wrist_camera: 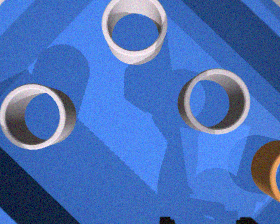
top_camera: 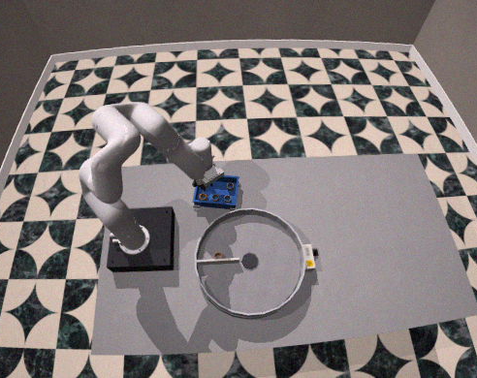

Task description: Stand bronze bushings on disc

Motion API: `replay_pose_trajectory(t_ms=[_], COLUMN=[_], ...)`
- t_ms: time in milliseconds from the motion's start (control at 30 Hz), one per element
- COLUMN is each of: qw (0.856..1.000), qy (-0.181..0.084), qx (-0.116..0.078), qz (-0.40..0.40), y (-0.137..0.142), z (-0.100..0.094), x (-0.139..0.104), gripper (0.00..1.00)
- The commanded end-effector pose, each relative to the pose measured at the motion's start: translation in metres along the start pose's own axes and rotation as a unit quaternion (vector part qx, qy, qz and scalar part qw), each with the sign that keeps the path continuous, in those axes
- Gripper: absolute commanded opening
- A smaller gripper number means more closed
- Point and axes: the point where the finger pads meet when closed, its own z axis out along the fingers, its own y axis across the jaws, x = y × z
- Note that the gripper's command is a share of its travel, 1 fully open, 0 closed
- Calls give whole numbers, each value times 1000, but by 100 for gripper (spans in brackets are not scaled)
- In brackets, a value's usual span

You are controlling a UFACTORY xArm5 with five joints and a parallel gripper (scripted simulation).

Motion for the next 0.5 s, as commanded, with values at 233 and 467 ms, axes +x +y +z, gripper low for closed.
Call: replay_pose_trajectory(t_ms=[233, 467], qw=[1000, 1000], qy=[0, 0], qx=[2, 2], qz=[0, 0], y=[-2, -1], z=[-37, -72], x=[0, 0], gripper=[0, 0])
